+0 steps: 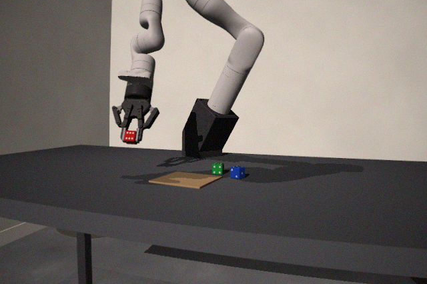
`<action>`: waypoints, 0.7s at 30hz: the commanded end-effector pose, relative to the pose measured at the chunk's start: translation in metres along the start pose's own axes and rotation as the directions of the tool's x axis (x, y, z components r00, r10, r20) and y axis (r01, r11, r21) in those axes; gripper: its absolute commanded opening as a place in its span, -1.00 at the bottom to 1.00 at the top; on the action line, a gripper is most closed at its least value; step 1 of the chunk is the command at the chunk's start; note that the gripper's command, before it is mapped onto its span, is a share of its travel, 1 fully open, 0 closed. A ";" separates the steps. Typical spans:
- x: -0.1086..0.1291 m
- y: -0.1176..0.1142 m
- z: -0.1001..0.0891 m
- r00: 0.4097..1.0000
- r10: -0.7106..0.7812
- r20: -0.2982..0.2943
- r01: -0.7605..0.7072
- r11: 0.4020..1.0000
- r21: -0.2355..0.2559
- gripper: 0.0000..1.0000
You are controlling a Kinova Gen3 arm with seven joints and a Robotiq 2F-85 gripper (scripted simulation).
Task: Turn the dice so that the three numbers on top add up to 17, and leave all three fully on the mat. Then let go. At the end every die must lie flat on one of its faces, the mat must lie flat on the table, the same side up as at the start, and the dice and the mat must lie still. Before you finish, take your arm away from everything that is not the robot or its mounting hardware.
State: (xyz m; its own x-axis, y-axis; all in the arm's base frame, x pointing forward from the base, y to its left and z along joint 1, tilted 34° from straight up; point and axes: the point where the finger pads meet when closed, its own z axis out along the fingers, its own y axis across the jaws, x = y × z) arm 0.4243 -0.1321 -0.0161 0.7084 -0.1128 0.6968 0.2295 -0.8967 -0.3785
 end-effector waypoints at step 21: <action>-0.012 -0.002 0.000 0.861 0.041 -0.506 -0.043 0.999 0.008 -0.47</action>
State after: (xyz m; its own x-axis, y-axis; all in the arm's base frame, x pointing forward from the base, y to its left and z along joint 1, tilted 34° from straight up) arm 0.4171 -0.1274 -0.0189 0.3324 -0.2828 0.8997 0.2167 -0.9056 -0.3647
